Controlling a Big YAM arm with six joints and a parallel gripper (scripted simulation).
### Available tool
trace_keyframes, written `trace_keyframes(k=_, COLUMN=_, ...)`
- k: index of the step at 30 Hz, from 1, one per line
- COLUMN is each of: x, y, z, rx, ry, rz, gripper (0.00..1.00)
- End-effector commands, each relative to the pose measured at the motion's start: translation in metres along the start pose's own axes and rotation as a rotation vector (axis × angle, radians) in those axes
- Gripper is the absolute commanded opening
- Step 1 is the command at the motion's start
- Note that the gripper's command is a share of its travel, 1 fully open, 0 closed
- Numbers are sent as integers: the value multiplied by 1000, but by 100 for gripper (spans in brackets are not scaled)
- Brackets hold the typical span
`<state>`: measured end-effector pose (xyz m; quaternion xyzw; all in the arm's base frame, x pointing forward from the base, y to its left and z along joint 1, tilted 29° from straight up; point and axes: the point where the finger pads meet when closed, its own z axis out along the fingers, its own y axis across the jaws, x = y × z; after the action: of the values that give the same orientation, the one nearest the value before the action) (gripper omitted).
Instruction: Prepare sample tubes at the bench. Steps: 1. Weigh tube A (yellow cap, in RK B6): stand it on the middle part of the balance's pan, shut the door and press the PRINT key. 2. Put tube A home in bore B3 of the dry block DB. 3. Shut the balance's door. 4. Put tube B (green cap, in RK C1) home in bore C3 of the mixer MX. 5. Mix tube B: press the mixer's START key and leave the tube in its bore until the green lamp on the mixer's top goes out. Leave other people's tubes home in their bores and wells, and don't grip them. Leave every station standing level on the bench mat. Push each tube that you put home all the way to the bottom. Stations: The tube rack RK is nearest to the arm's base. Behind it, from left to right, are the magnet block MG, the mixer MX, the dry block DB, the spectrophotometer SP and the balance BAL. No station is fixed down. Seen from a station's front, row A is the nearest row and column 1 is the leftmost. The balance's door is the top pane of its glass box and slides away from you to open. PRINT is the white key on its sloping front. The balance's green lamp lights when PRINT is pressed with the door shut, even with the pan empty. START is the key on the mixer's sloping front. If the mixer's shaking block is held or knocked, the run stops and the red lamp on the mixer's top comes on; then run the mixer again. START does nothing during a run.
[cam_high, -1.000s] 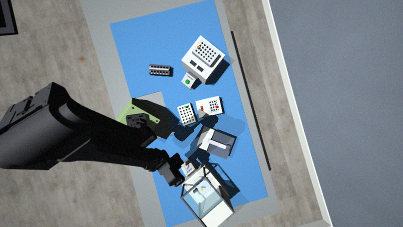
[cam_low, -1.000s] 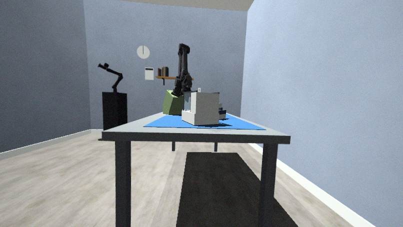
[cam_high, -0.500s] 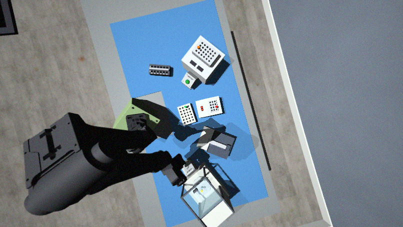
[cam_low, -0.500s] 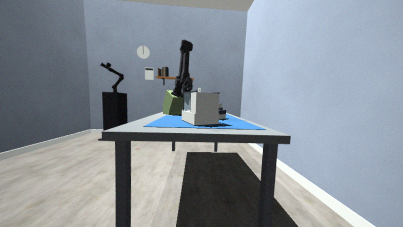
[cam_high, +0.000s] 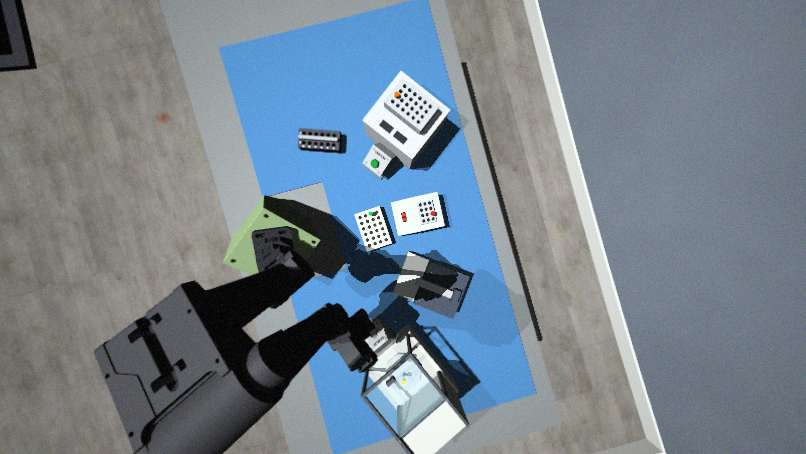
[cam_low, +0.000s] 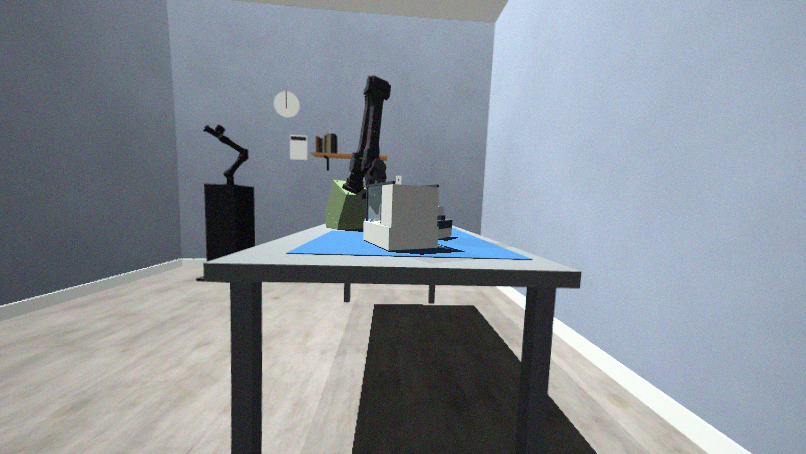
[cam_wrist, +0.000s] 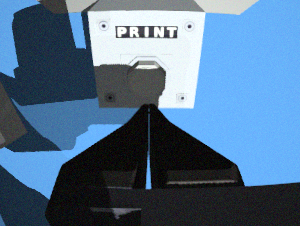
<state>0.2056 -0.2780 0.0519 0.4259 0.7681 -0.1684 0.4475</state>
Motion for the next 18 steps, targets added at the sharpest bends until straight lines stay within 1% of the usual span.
trace_keyframes(k=1, x=-14, y=5, z=8, rx=-13, ry=-38, rz=6, gripper=0)
trace_keyframes(k=6, x=-13, y=5, z=15, rx=-12, ry=-36, rz=6, gripper=0)
trace_keyframes(k=8, x=-13, y=6, z=15, rx=-14, ry=-36, rz=6, gripper=0)
trace_keyframes(k=10, x=-8, y=5, z=14, rx=-12, ry=-27, rz=7, gripper=0)
trace_keyframes(k=12, x=-13, y=5, z=11, rx=-13, ry=-43, rz=7, gripper=0)
trace_keyframes(k=18, x=-13, y=5, z=11, rx=-13, ry=-42, rz=7, gripper=0)
